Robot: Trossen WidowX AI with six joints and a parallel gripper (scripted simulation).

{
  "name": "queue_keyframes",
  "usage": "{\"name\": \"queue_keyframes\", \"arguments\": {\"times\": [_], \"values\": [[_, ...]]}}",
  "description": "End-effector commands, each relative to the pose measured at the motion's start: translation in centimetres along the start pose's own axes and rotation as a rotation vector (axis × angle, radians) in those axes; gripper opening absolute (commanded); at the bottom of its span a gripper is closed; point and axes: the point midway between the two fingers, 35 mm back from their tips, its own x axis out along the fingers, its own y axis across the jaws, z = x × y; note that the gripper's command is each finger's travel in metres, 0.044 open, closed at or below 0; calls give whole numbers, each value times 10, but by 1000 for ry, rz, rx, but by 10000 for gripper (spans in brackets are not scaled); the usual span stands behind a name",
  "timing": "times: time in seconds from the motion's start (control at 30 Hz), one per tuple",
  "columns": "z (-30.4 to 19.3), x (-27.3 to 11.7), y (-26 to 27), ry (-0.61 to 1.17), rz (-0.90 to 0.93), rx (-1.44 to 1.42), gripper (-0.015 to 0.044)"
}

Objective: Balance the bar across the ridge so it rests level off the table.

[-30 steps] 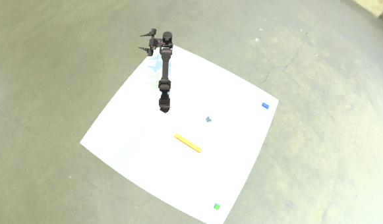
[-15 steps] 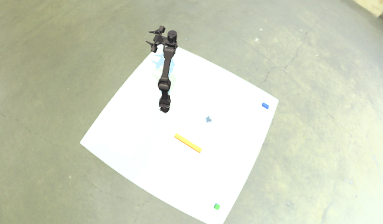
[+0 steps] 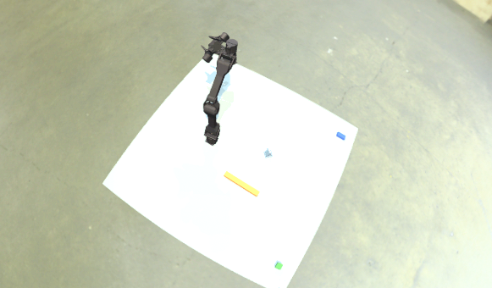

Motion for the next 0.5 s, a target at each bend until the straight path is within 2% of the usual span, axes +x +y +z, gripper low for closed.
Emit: {"name": "queue_keyframes", "arguments": {"times": [0.0, 0.47], "values": [[-21, -9, -18, 58, -80, 36, 315], [-89, -60, -70, 242, -348, 164, 315]]}}
